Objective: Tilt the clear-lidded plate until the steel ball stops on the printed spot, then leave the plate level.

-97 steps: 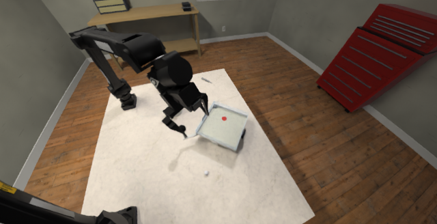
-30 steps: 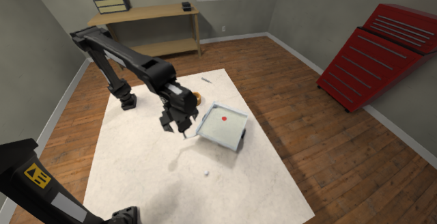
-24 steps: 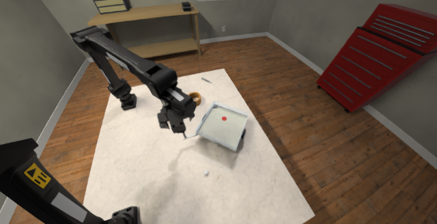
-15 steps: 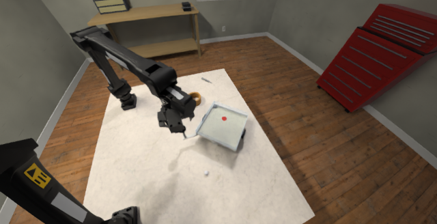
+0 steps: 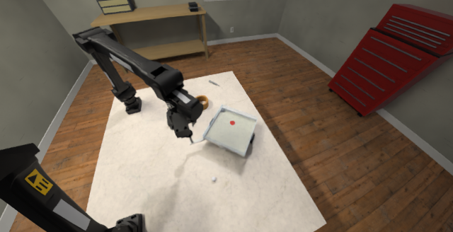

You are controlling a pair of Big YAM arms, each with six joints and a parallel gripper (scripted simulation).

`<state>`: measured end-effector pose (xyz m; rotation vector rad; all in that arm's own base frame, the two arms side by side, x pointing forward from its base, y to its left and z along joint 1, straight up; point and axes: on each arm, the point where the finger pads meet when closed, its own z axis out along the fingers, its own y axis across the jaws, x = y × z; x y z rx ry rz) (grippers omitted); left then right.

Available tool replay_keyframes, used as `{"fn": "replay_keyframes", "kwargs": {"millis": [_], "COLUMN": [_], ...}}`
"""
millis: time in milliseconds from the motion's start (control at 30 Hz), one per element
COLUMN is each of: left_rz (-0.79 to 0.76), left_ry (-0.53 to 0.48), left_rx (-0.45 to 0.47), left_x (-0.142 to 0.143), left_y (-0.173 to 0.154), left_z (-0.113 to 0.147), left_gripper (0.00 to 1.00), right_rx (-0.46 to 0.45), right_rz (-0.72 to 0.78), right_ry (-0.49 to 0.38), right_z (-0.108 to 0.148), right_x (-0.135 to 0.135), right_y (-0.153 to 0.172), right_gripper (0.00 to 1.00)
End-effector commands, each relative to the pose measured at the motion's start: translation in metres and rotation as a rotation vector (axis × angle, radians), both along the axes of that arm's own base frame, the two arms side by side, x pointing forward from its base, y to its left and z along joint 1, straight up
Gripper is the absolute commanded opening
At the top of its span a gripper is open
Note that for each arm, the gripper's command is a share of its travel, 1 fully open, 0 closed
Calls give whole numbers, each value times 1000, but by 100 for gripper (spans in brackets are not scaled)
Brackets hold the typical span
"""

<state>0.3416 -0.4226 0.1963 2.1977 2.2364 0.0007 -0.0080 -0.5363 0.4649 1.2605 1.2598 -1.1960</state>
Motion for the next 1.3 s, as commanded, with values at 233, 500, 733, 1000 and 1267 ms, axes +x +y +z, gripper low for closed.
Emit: {"fn": "replay_keyframes", "kwargs": {"millis": [233,500,733,1000,1267], "left_rz": [-13,-13,-13,-12,-10], "left_ry": [-5,-5,-4,-5,-14], "left_rx": [-10,-10,-8,-10,-21], "left_x": [1,1,0,1,3], "left_y": [1,1,1,2,1], "left_z": [12,12,11,8,4], "left_gripper": [57,57,57,57,57], "right_rx": [-65,-65,-65,-65,-65], "right_rz": [-15,-15,-15,-15,-15], "right_ry": [-11,-11,-11,-11,-11], "right_z": [36,36,36,36,36], "right_x": [-7,-7,-7,-7,-7], "right_y": [-8,-8,-8,-8,-8], "right_gripper": [100,100,100,100,100]}}
